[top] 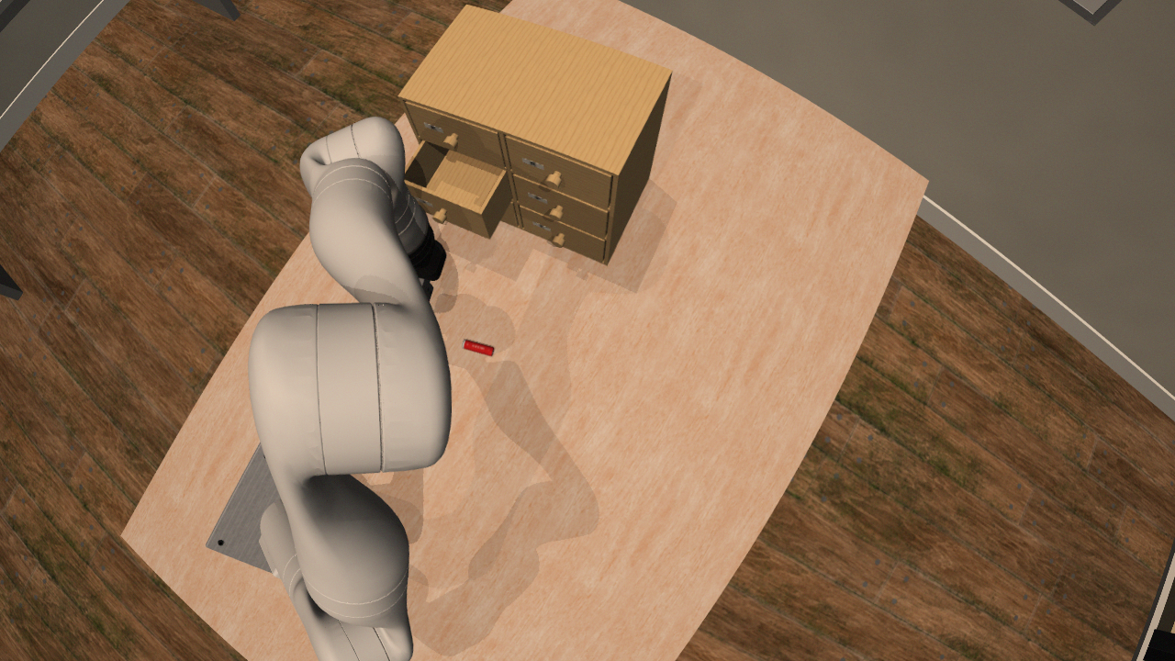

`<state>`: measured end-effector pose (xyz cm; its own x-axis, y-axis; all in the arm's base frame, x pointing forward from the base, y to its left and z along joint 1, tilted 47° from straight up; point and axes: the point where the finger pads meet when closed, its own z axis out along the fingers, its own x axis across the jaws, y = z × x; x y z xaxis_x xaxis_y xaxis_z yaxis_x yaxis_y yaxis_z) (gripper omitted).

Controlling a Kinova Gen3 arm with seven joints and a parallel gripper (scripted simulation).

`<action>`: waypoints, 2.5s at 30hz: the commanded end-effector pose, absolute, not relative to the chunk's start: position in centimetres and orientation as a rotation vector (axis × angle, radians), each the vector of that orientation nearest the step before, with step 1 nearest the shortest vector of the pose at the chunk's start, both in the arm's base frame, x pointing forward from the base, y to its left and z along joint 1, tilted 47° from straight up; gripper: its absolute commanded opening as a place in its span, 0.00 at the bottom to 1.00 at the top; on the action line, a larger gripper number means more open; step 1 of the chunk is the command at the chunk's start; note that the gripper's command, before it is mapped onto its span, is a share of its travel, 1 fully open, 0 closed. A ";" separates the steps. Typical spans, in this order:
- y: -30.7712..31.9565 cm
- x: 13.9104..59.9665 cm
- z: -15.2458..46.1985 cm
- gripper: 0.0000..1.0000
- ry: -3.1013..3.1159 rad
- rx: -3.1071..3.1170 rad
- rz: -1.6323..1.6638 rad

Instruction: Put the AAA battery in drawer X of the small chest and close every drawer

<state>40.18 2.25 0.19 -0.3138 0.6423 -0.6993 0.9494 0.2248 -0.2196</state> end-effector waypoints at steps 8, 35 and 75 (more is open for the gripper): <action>2.1 40.4 0.6 0.24 1.975 1.522 -0.841; 1.7 40.7 1.0 0.24 1.864 1.622 -0.792; 5.3 40.6 4.4 0.24 1.857 1.628 -0.789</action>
